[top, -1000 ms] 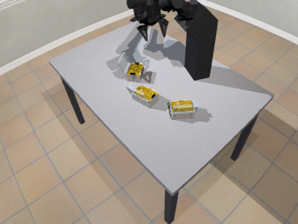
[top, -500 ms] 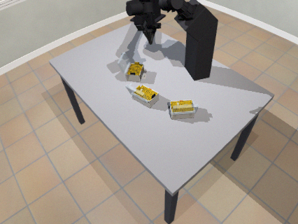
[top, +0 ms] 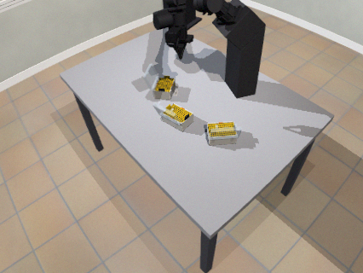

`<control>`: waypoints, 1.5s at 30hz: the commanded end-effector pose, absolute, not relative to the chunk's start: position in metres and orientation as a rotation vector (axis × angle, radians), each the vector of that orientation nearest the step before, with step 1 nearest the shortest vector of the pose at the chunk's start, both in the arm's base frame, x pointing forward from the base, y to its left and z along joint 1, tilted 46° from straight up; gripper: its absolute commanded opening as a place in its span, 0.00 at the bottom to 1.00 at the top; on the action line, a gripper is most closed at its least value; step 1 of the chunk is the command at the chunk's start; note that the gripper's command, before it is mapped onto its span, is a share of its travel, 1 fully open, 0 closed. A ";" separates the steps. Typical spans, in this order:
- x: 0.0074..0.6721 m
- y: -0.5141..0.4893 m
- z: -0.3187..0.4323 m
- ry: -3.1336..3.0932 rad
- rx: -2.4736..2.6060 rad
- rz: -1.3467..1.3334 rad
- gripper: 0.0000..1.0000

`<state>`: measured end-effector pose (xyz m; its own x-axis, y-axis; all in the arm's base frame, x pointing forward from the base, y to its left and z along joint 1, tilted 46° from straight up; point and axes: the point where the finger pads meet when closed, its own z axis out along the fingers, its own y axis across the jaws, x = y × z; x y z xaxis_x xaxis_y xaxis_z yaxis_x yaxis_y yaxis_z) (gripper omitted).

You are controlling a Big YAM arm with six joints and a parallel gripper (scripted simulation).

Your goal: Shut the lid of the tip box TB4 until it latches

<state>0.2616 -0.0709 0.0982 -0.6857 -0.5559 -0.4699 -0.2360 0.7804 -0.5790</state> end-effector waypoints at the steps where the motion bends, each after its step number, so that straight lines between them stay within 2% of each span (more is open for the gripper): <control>1: 0.269 -0.088 0.097 2.331 -0.643 -0.738 0.00; 6: 0.264 -0.099 0.083 2.358 -0.658 -0.764 0.00; 9: 0.270 -0.114 0.089 2.388 -0.665 -0.876 0.00; 36: 0.204 -0.204 0.018 2.751 -0.837 -1.275 0.00; 38: 0.188 -0.204 0.005 2.771 -0.859 -1.255 0.00; 45: 0.196 -0.209 0.011 2.755 -0.845 -1.270 0.00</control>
<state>0.1963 -0.2054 0.0127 -0.8676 -0.4548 0.2013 -0.4499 0.5451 -0.7075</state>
